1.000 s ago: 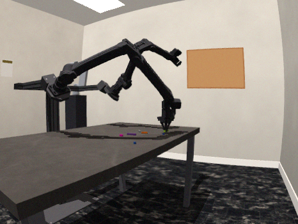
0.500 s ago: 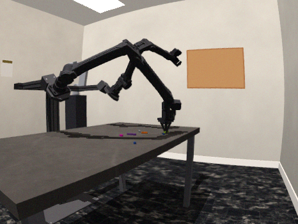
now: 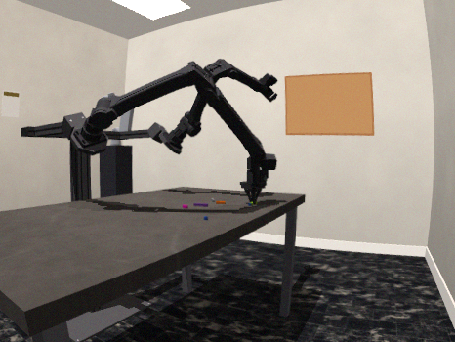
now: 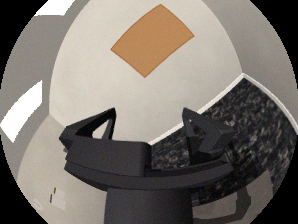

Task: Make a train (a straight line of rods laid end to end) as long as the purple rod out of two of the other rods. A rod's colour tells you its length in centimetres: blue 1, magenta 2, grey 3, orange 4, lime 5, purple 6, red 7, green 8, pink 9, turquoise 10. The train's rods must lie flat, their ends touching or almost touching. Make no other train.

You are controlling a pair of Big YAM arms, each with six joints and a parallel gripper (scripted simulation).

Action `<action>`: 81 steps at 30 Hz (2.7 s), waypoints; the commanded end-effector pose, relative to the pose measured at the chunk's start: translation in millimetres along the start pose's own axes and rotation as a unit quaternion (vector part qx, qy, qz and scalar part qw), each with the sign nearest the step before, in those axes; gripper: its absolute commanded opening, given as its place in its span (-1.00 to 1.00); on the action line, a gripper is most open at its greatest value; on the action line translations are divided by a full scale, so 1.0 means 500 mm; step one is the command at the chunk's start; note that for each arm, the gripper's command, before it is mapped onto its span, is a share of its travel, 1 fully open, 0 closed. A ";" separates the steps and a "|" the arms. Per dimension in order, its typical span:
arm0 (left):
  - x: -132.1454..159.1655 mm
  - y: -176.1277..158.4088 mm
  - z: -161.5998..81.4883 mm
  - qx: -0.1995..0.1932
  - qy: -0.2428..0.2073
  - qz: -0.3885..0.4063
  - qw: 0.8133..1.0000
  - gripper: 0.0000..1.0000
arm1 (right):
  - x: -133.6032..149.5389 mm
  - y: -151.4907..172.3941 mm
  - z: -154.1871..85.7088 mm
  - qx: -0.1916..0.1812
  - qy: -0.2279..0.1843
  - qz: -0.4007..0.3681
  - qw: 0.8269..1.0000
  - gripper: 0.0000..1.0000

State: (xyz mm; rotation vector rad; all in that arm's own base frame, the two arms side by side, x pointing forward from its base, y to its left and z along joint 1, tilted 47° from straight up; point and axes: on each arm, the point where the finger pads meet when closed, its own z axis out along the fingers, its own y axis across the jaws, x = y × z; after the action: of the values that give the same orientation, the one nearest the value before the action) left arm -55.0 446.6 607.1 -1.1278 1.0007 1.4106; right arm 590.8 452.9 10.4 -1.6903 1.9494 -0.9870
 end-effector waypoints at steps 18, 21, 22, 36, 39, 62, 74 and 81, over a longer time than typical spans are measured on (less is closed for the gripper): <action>-0.016 0.007 -0.012 -0.003 -0.012 -0.003 1.000 1.00 | -0.019 -0.016 -0.009 0.006 -0.010 0.000 1.000 -0.91; -0.016 0.007 -0.012 -0.003 -0.012 -0.003 1.000 1.00 | -0.019 -0.016 -0.009 0.006 -0.010 0.000 1.000 -0.91; -0.016 0.007 -0.012 -0.003 -0.012 -0.003 1.000 1.00 | -0.019 -0.016 -0.009 0.006 -0.010 0.000 1.000 -0.91; -0.016 0.007 -0.012 -0.003 -0.012 -0.003 1.000 1.00 | -0.012 -0.018 -0.009 0.006 -0.009 0.001 1.000 -0.91; -0.016 0.007 -0.012 -0.003 -0.012 -0.003 1.000 1.00 | 0.001 -0.019 -0.010 0.005 -0.006 0.001 1.000 -0.91; -0.016 0.007 -0.012 -0.003 -0.012 -0.003 1.000 1.00 | 0.012 -0.022 0.000 0.003 -0.002 0.003 1.000 -0.91; -0.016 0.007 -0.012 -0.003 -0.012 -0.003 1.000 1.00 | 0.019 -0.030 -0.002 0.004 -0.002 0.005 1.000 -0.91; -0.016 0.007 -0.012 -0.003 -0.012 -0.003 1.000 1.00 | 0.019 -0.026 0.000 0.004 -0.002 0.004 1.000 -0.91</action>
State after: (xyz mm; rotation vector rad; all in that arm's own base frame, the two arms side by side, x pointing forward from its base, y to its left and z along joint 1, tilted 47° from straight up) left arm -55.0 446.6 607.1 -1.1278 1.0007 1.4106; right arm 589.7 451.1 11.1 -1.6903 1.9467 -0.9862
